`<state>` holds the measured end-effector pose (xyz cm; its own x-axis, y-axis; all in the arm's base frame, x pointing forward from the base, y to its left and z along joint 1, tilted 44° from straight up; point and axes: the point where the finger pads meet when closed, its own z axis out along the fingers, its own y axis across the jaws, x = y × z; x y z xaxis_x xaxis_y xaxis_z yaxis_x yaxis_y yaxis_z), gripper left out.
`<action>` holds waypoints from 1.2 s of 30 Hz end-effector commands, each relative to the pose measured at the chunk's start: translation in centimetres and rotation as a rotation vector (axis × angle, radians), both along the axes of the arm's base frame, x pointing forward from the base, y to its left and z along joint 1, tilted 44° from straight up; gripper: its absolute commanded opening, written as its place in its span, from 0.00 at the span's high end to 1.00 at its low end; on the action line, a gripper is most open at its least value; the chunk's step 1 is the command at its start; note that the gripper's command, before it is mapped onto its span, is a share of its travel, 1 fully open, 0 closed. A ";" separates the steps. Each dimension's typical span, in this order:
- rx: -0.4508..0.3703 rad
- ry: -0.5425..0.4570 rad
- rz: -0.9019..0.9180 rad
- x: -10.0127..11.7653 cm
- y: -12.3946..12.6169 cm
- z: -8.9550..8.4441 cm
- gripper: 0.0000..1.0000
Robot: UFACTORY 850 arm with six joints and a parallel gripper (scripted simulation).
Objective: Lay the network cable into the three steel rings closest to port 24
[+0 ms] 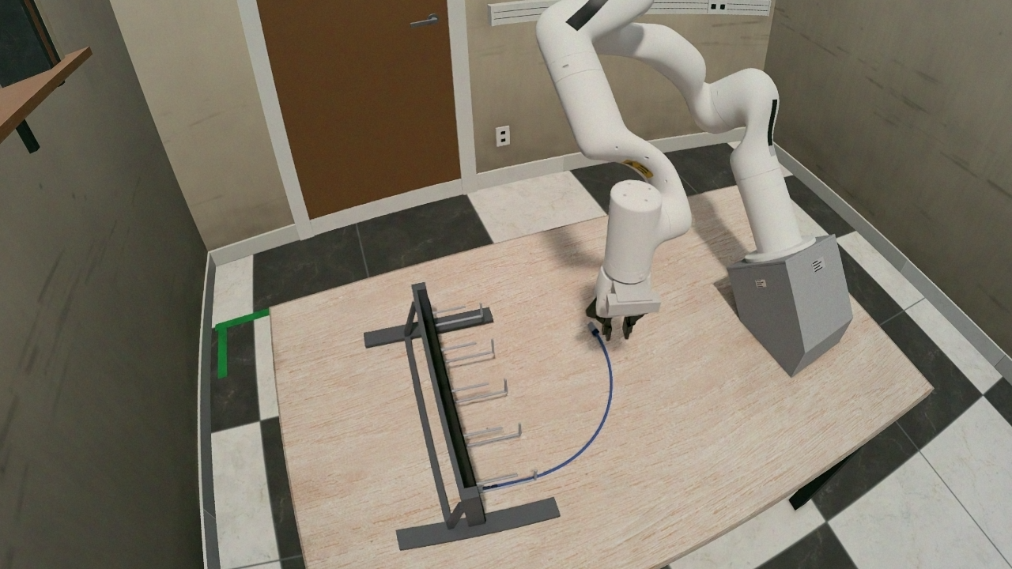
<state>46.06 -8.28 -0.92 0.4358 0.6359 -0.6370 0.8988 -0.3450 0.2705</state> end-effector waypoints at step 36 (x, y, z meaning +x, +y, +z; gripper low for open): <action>0.000 -0.001 0.001 -0.4 -6.7 -7.0 0.65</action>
